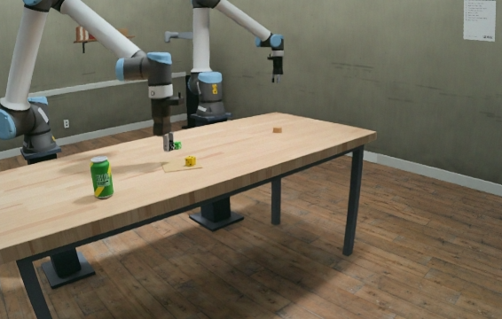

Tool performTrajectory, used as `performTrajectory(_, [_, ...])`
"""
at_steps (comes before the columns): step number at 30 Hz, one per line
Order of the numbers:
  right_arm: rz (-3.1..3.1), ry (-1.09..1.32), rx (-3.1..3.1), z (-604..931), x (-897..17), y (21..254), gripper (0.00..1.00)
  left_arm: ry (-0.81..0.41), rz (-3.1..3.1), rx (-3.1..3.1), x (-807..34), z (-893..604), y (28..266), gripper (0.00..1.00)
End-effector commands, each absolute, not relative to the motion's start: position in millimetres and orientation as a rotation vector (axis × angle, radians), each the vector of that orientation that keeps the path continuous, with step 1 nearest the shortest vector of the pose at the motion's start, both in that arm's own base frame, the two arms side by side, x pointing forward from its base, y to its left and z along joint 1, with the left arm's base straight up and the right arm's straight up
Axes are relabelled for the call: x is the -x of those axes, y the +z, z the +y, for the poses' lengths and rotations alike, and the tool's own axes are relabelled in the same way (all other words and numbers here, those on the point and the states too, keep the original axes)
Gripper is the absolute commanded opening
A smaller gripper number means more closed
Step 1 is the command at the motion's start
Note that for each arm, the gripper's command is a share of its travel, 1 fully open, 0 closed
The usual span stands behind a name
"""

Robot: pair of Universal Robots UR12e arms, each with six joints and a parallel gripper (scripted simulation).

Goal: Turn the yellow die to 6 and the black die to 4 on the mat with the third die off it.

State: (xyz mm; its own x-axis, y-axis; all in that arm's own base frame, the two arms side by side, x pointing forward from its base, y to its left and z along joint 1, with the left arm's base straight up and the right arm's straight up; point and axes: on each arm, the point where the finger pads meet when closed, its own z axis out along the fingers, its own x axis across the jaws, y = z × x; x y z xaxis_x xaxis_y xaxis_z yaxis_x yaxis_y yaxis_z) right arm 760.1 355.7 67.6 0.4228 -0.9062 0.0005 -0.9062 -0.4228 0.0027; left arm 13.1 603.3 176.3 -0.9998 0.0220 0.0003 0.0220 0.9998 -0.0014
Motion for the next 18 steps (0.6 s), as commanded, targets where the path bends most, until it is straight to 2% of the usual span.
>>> performTrajectory(1, [-1.688,0.0,-2.65,356,-761,56,0.57,0.0,-3.141,0.035,-13,604,177,1.0])
performTrajectory(3, [-1.688,0.0,-2.65,356,-761,56,0.57,0.0,-3.141,0.035,-13,604,177,1.0])
performTrajectory(11, [-1.688,0.0,-2.65,356,-762,31,0.57,0.0,-3.141,0.035,-13,604,177,1.0])
performTrajectory(18, [-1.688,0.0,-2.65,356,-762,28,0.57,0.0,-3.141,0.035,-13,604,177,1.0])
